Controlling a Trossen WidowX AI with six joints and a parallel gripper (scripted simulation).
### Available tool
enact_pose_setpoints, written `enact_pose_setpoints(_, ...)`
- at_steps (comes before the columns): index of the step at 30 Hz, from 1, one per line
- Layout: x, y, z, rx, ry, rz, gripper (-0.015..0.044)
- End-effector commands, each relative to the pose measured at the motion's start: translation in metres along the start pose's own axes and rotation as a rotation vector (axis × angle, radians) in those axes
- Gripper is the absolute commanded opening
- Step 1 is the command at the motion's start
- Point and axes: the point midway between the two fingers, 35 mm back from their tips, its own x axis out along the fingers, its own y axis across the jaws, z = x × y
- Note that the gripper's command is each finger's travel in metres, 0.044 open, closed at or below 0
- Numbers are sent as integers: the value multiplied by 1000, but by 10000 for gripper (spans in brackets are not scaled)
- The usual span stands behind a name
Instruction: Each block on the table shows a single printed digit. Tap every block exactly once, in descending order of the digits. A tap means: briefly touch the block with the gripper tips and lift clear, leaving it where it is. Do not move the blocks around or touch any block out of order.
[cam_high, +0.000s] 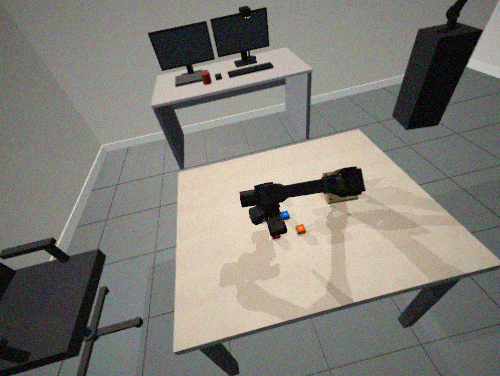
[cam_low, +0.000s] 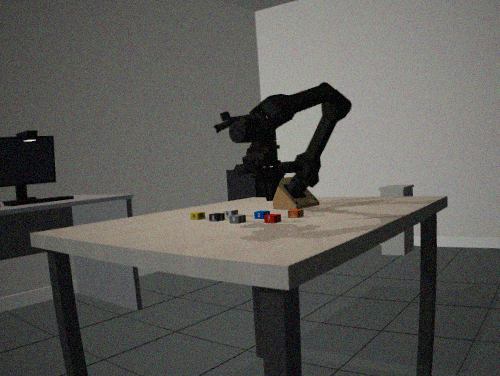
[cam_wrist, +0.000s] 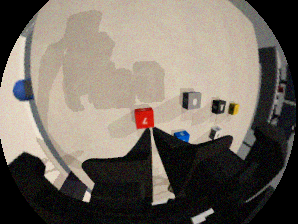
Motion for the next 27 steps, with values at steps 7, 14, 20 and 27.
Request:
enact_pose_setpoints(7,-67,-1,0,-2,-16,1,20)
enact_pose_setpoints(14,-70,3,-55,1,-13,0,20)
enact_pose_setpoints(20,-65,5,-97,3,-11,1,20)
enact_pose_setpoints(27,-45,4,-95,3,-12,-3,20)
